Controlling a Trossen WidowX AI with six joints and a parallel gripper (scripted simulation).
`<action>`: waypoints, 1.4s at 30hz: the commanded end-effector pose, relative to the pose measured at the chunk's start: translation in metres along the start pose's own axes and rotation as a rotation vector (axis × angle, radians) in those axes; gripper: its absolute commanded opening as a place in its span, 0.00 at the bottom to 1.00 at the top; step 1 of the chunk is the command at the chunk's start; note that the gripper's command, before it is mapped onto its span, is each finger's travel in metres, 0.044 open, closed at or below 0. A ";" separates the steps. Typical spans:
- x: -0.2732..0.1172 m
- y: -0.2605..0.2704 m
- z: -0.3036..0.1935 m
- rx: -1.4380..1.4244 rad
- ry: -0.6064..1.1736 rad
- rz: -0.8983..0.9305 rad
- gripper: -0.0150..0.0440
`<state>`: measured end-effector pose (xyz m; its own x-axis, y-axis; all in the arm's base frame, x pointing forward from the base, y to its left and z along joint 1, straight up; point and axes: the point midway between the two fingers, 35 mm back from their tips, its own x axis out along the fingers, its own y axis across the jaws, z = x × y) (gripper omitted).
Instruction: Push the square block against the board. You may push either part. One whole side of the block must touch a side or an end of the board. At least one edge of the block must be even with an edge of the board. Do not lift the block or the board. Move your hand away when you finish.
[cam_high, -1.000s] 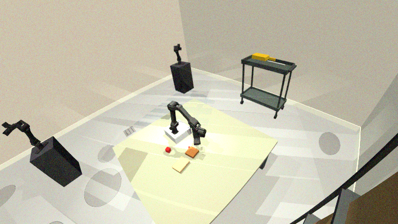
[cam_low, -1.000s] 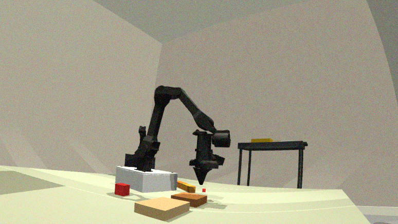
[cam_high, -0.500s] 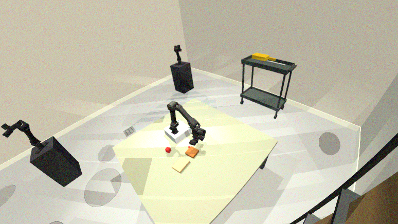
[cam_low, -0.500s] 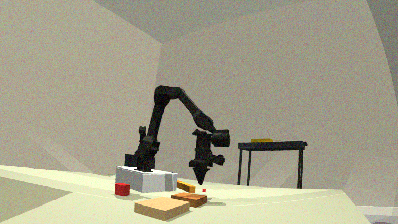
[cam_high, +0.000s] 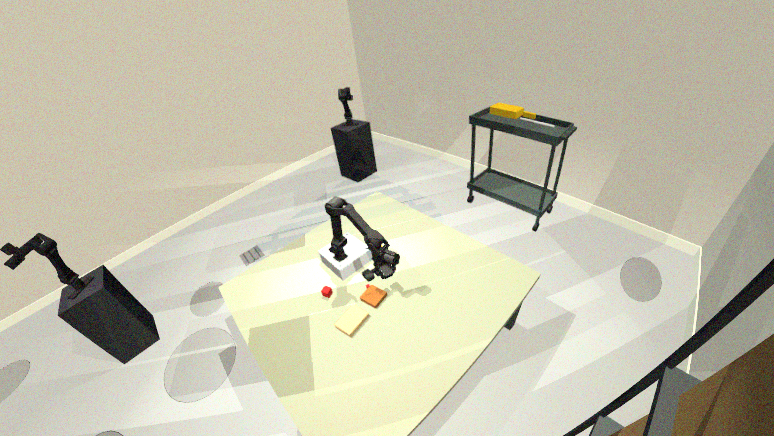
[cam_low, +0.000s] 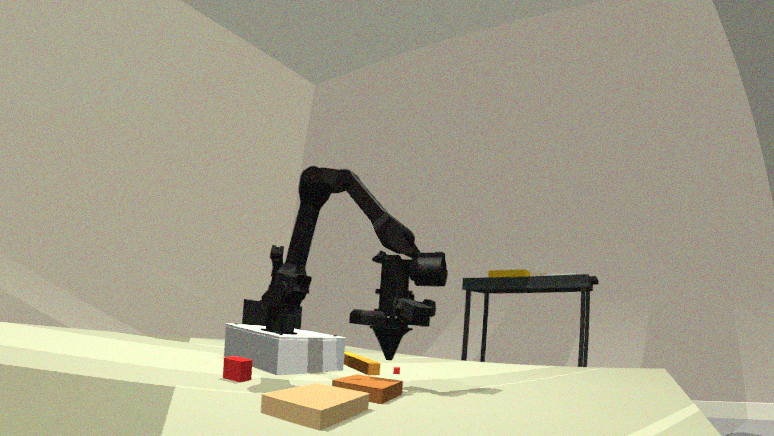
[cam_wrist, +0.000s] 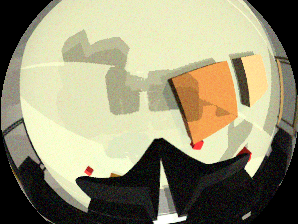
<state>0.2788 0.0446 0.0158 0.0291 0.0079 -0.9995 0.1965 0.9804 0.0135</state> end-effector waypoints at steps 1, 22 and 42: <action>-0.001 -0.002 0.000 0.131 -0.002 -0.003 0.25; 0.022 -0.005 0.003 0.567 -0.002 -0.003 0.25; 0.055 -0.012 0.002 1.241 -0.004 -0.003 0.25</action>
<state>0.2818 0.0345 -0.0318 0.0342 0.0075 -0.9994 0.9695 0.2427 0.0350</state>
